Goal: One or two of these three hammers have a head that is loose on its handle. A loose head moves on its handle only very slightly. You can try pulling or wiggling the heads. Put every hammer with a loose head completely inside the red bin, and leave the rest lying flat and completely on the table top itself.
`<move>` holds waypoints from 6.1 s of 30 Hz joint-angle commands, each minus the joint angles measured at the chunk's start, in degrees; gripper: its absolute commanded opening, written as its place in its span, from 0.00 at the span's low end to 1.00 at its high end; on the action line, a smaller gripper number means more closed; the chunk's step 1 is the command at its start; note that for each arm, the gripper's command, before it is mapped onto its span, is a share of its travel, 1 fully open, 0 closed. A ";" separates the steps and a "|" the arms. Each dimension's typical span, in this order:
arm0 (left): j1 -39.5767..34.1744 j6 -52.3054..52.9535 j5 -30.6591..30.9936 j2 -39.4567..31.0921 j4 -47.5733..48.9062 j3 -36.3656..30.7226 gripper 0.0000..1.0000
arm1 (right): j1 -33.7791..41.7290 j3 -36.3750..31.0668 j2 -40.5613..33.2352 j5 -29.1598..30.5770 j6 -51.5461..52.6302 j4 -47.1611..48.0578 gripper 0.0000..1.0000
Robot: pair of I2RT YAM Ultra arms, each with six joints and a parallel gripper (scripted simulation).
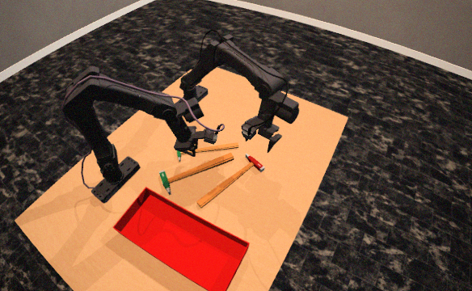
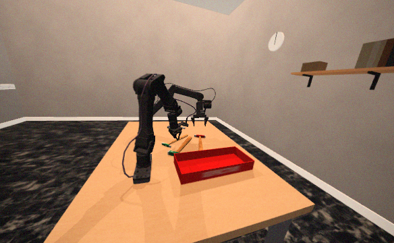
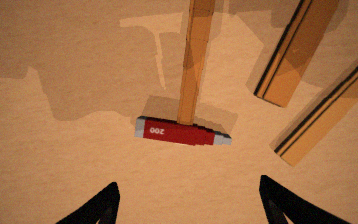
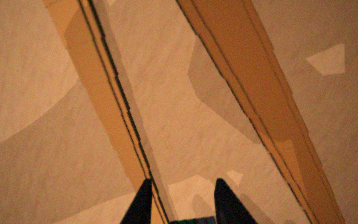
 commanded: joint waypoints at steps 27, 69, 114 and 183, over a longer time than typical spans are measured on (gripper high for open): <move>-28.81 -60.57 -22.32 -67.71 17.85 -39.15 1.00 | 6.48 -4.92 -1.64 -0.89 -11.63 4.37 0.36; -41.68 -96.74 -34.98 -122.66 19.24 -83.28 1.00 | 6.52 -5.81 -0.23 -0.83 -11.82 6.49 0.36; -57.58 -97.51 -36.40 -122.68 19.06 -83.38 1.00 | 5.83 -6.28 3.54 -1.08 -12.16 10.82 0.36; -63.59 -95.41 -34.84 -108.86 39.98 -82.95 1.00 | -20.05 -6.41 -22.14 -8.69 -43.70 -15.36 0.07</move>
